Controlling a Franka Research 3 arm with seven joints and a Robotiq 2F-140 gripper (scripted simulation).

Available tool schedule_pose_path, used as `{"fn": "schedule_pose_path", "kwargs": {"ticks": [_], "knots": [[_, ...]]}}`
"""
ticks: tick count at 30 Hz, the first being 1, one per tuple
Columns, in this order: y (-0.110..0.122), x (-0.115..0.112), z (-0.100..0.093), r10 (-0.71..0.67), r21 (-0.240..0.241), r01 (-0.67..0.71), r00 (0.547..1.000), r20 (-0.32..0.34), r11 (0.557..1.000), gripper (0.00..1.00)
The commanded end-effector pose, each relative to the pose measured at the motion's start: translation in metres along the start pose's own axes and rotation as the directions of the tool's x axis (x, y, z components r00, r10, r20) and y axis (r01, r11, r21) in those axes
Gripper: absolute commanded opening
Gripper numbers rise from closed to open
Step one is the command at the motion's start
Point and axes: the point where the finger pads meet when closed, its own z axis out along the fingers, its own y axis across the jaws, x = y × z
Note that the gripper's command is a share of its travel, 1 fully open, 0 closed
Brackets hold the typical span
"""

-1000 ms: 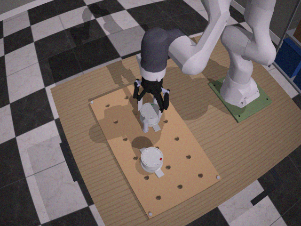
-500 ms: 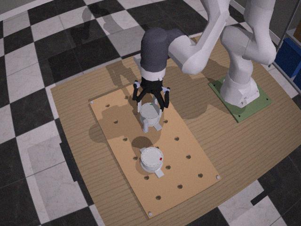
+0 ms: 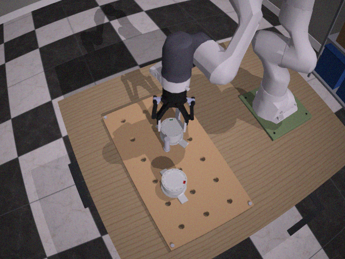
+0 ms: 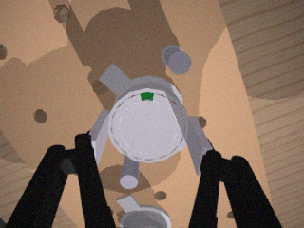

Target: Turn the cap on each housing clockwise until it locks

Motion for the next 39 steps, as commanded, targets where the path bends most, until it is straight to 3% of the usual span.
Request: {"fn": "schedule_pose_path", "kwargs": {"ticks": [1, 39], "knots": [[0.002, 0.003, 0.002, -0.106, -0.017, 0.106, 0.994, 0.000, 0.994, 0.10], [0.018, -0.001, 0.002, -0.106, -0.017, 0.106, 0.994, 0.000, 0.994, 0.10]]}}
